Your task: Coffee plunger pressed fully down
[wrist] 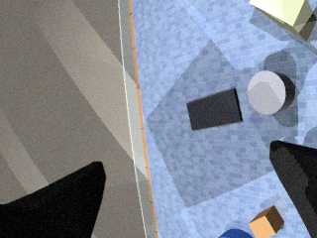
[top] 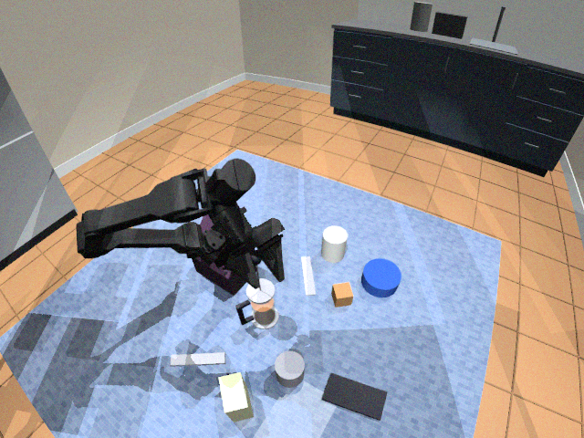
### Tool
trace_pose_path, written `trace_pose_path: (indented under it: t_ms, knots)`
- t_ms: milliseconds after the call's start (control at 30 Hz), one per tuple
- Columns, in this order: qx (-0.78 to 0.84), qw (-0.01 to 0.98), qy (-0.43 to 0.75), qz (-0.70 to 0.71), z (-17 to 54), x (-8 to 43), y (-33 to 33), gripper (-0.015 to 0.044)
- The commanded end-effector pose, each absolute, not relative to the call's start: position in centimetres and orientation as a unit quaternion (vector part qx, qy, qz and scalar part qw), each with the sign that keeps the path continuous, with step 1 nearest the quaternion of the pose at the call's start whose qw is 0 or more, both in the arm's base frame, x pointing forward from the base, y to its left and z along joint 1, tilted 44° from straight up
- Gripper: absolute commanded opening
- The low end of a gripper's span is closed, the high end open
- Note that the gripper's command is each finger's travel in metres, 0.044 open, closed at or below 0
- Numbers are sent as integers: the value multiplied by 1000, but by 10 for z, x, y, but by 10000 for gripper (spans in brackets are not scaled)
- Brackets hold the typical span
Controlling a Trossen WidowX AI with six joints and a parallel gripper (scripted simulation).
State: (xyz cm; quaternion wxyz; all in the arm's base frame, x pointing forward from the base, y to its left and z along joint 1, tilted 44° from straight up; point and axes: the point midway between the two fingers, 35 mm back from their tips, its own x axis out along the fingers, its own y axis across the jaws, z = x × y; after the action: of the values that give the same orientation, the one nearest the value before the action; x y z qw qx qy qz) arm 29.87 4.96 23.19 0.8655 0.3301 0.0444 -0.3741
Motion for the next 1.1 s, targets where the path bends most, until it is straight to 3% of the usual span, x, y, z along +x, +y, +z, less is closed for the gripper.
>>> trace_pose_path:
  t_ms: [0,333,600,1067]
  knots:
    - [104,935,149,-304,200,250,89,440]
    - [-304,927,178,-130,193,174,119,440]
    - [-330,897,211,-206,149,175,86,440]
    - [-320,899,217,-206,143,182,80,440]
